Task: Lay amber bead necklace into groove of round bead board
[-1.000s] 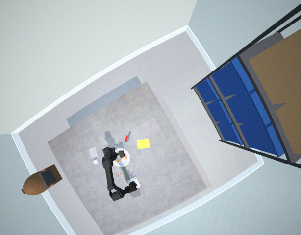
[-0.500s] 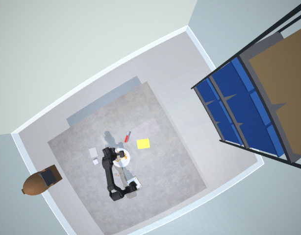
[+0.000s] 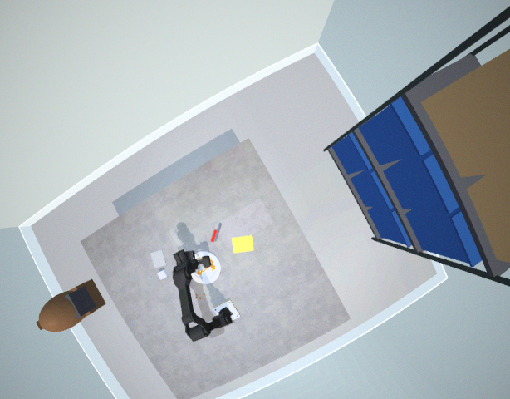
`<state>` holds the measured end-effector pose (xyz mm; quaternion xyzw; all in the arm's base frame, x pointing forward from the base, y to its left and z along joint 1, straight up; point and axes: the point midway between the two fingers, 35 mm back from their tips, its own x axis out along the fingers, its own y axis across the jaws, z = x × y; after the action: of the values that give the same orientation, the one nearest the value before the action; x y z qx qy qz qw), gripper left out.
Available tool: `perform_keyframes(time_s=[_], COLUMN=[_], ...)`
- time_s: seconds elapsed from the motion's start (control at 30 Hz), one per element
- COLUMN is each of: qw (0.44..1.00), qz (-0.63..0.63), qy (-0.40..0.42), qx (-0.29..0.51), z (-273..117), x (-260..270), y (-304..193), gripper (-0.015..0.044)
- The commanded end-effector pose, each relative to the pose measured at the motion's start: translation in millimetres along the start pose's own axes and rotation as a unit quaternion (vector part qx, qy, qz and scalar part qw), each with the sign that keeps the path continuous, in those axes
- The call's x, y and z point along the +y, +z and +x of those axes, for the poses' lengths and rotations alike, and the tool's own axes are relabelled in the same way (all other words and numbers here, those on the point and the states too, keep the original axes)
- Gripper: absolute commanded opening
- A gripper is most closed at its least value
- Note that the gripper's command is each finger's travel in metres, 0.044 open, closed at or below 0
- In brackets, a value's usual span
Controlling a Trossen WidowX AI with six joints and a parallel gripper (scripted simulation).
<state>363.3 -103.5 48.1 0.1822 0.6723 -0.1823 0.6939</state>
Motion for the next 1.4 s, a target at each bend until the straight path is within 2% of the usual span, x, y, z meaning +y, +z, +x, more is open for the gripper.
perform_keyframes(time_s=[0.0, 0.17, 0.33, 1.37], qw=[1.0, 0.99, 0.989, 0.989], qz=[0.019, 0.141, 0.145, 0.145], qy=[0.0, 0.0, 0.0, 0.0], qx=[-0.001, -0.001, -0.001, -0.001], z=[-5, -32, -33, 7], x=[0, -3, -3, -3], y=[-1, -9, -9, -9], gripper=[0.0387, 0.0256, 0.0125, 0.012])
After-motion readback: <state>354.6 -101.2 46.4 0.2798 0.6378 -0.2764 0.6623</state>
